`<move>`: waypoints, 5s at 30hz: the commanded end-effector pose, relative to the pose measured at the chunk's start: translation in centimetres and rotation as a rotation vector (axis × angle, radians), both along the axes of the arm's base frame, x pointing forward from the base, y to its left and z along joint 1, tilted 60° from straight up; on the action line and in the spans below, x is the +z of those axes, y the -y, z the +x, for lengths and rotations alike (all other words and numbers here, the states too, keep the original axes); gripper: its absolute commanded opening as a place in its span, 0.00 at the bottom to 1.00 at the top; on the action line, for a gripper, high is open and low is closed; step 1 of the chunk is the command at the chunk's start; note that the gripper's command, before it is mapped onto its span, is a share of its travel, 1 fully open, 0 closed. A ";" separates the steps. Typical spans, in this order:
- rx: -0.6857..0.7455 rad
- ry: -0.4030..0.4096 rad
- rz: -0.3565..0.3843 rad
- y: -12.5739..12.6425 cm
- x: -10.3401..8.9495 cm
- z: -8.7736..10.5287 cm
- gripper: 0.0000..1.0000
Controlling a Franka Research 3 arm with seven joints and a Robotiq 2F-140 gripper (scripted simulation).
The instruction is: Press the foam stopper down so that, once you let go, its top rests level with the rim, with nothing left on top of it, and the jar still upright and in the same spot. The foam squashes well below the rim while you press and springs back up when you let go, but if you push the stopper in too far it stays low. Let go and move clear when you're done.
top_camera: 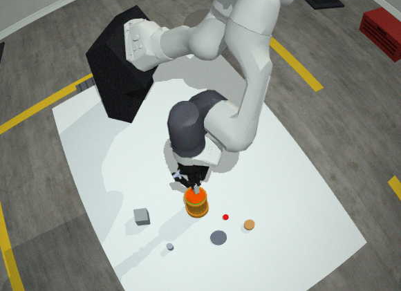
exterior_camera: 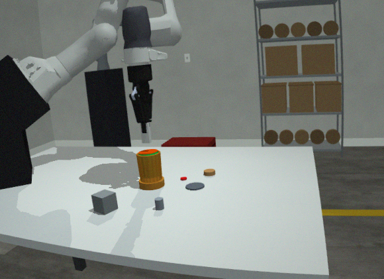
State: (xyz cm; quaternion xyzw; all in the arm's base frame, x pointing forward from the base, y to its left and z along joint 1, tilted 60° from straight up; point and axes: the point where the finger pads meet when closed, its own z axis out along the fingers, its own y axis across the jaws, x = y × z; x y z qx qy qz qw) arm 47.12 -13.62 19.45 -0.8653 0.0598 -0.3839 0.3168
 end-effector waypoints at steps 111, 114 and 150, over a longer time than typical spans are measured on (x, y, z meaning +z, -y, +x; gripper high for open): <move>-0.007 0.006 -0.011 -2.8 -2.9 4.1 0.00; -0.007 0.006 -0.011 -2.9 -2.9 4.1 0.00; -0.007 0.005 -0.011 -2.9 -2.9 4.1 0.00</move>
